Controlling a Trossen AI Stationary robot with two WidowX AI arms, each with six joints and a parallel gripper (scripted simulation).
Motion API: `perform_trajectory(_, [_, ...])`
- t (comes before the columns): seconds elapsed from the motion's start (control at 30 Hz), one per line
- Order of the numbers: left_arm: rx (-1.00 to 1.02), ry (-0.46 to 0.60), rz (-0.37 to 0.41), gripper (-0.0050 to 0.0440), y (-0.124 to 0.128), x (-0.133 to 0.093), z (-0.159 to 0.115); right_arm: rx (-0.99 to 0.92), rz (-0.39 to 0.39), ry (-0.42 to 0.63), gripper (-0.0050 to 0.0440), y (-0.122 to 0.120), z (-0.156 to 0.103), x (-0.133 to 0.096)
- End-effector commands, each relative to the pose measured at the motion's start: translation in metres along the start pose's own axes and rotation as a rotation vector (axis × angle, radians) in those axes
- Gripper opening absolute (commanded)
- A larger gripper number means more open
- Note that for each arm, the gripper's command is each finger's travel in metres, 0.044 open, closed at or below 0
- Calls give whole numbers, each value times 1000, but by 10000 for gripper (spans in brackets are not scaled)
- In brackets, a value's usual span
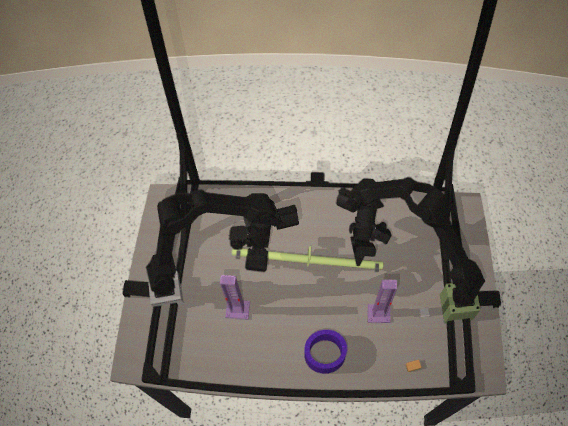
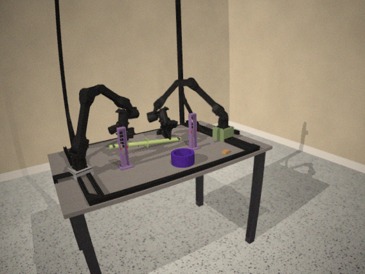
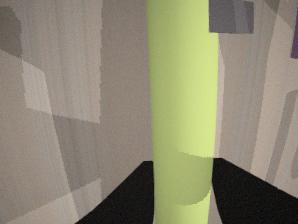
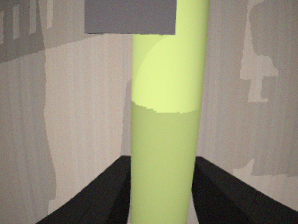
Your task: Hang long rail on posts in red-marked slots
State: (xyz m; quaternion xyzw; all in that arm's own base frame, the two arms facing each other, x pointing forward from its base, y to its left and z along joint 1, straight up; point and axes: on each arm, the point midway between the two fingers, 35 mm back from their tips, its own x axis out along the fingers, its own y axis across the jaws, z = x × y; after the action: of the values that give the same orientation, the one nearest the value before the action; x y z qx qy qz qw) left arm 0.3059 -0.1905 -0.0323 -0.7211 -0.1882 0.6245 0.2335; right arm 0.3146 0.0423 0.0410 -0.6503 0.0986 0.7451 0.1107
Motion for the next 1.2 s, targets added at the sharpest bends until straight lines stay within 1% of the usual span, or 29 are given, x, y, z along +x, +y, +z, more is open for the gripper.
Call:
perform_trajectory(0.0, [-3,-6,6,0,3,4,1,-9,-3,4,0,-1,-1,-1])
perform_trajectory(0.23, [1,-13,6,0,2,1,0,-10,-3,11,0,-1,-1,-1])
perform_trajectory(0.47, [38,-84,2,0,-14,-30,0,-16,-1,90,0,-1,-2,-6])
perform_trajectory(0.53, [38,-84,2,0,-14,-30,0,-16,-1,90,0,-1,-2,-6])
perform_trajectory(0.6, [44,-97,1,0,-17,-36,0,-17,-1,105,0,-1,-2,-7])
perform_trajectory(0.93, [46,-100,1,0,-17,-36,0,-17,-1,108,0,-1,-2,-6])
perform_trajectory(1.17, [63,-125,-1,0,-17,-35,0,-17,1,137,0,-1,-4,5])
